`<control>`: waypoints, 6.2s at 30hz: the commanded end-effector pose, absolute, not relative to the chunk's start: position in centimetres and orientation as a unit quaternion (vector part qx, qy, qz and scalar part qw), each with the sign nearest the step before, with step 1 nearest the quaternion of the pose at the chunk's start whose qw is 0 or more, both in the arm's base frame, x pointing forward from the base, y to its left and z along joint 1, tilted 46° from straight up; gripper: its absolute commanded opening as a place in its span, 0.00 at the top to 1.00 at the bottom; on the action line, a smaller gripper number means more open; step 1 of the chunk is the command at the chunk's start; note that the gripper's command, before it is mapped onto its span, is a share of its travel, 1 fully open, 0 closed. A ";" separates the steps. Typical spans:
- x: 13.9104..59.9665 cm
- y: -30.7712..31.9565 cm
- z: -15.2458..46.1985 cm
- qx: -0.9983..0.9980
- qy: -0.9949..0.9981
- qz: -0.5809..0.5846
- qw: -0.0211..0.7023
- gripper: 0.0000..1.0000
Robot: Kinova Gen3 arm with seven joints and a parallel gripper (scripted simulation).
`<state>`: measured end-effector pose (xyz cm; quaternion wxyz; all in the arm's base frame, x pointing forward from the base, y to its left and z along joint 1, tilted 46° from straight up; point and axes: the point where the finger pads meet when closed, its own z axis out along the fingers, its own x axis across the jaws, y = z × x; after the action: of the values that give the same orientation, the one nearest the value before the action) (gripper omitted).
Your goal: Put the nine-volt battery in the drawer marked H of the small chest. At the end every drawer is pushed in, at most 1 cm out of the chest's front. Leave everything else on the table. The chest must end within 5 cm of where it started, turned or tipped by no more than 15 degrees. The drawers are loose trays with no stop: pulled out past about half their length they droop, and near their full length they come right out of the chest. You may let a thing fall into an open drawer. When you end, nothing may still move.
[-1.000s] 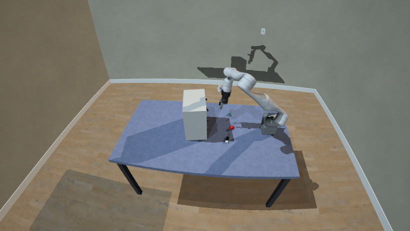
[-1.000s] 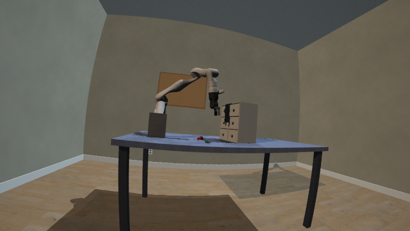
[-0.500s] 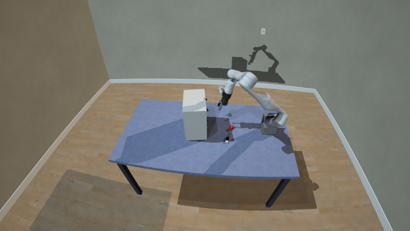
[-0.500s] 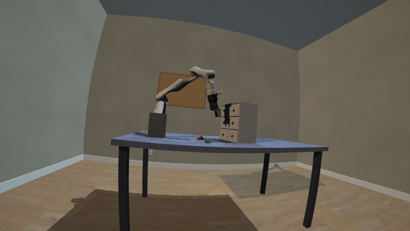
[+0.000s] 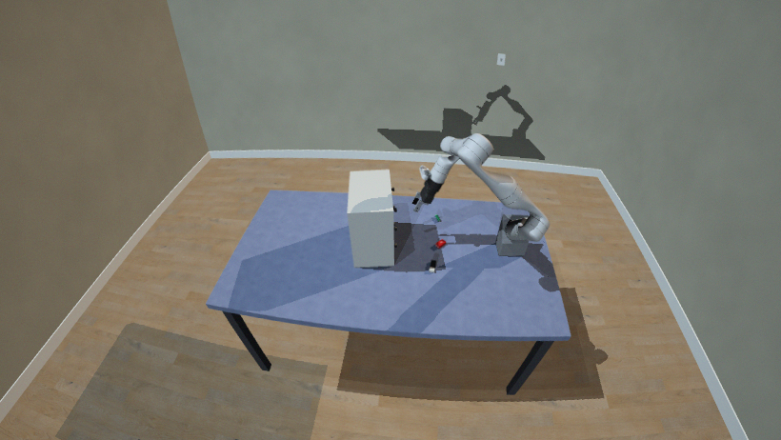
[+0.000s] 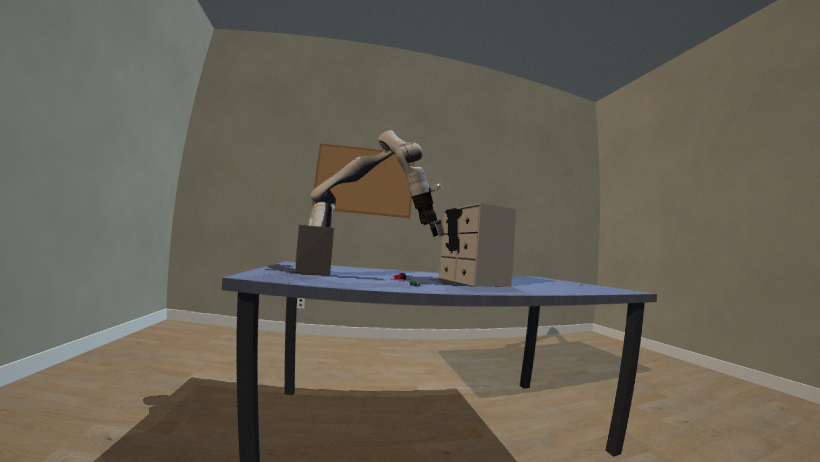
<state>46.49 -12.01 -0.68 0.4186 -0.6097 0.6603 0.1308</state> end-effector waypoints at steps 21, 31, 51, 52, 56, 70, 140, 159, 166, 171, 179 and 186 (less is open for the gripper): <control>47.1 -11.0 -2.1 -0.565 0.672 0.069 0.473 0.00; 47.5 -10.5 -2.4 -0.553 0.669 0.040 0.495 0.00; 48.3 -9.6 -3.1 -0.519 0.670 -0.004 0.530 0.00; 48.4 -9.6 -3.1 -0.517 0.670 -0.007 0.533 0.00; 48.5 -9.5 -3.2 -0.513 0.670 -0.011 0.536 0.00; 49.1 -8.9 -3.6 -0.485 0.668 -0.046 0.562 0.00; 51.1 -7.1 -5.2 -0.393 0.653 -0.151 0.629 0.00; 51.1 -7.1 -5.2 -0.392 0.653 -0.151 0.630 0.00; 51.1 -7.1 -5.2 -0.392 0.653 -0.151 0.630 0.00; 51.1 -7.1 -5.2 -0.392 0.653 -0.151 0.630 0.00; 51.1 -7.1 -5.2 -0.392 0.653 -0.151 0.630 0.00; 51.1 -7.1 -5.2 -0.392 0.653 -0.151 0.630 0.00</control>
<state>50.92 -6.74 -5.34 0.6286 -0.3939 0.6552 -0.1429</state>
